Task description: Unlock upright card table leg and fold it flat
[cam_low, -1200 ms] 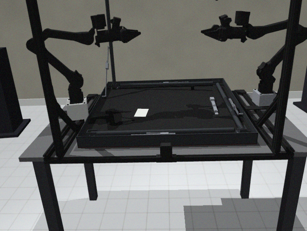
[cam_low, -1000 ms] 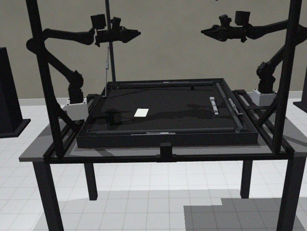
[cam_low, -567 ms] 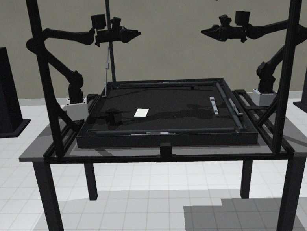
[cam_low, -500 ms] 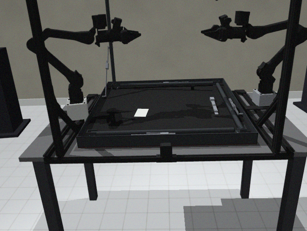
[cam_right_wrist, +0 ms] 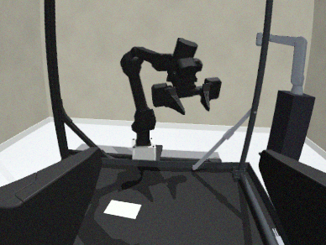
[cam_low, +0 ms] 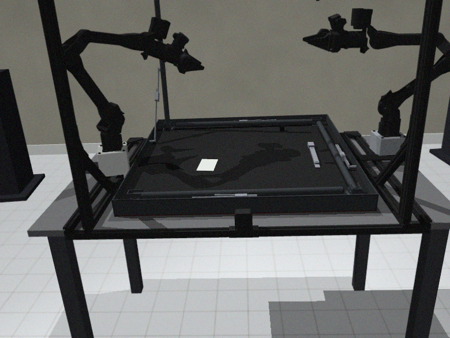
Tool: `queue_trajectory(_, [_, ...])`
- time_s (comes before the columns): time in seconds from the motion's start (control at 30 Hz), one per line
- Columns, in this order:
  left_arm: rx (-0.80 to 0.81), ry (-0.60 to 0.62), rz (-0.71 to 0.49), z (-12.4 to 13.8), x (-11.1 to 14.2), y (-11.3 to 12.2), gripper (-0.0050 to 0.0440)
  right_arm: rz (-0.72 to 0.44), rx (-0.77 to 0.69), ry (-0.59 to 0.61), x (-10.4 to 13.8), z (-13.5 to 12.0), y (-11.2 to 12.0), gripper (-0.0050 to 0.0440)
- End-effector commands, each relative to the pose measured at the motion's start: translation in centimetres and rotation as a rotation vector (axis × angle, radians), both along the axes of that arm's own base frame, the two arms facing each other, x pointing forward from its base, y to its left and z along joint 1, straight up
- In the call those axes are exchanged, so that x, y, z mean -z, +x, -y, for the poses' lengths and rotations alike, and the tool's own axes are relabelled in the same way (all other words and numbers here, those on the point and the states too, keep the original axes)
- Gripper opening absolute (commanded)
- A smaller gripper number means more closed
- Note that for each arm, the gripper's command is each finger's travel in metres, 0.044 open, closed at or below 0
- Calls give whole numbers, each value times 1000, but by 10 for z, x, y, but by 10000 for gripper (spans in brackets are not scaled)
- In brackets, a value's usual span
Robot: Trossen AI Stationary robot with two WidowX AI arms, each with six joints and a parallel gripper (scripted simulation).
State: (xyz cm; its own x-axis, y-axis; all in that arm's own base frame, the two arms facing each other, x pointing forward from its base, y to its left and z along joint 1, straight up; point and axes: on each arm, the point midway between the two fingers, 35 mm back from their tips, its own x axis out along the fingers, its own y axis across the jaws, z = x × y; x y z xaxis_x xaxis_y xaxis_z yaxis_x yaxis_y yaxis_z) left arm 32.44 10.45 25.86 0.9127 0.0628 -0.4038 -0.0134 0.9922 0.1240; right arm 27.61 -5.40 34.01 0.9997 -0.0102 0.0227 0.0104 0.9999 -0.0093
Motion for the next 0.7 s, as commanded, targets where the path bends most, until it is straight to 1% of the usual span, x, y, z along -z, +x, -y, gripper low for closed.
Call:
queue_trajectory(0.0, [13,-23,-110,-30,9,-6,290,4,-10,-6,-12,10,-17,400])
queue_trajectory(0.17, [15,-88,-188,-58,19,-23,290,-2,-10,-7,-17,16,-33,400])
queue_trajectory(0.33, [14,-172,-232,-82,25,-42,290,-7,-10,-6,-22,19,-50,400])
queue_trajectory(0.4, [12,-209,-240,-91,26,-51,290,-8,-10,-6,-24,19,-56,400])
queue_trajectory(0.47, [12,-209,-240,-91,26,-51,290,-8,-10,-6,-24,19,-56,400])
queue_trajectory(0.5, [12,-247,-257,-92,29,-57,290,-9,-10,-6,-25,19,-59,400])
queue_trajectory(0.57, [5,-293,-243,-107,26,-69,290,-12,-10,-4,-27,19,-69,400])
queue_trajectory(0.67, [-4,-347,-226,-120,24,-82,290,-14,-10,-3,-30,17,-77,400])
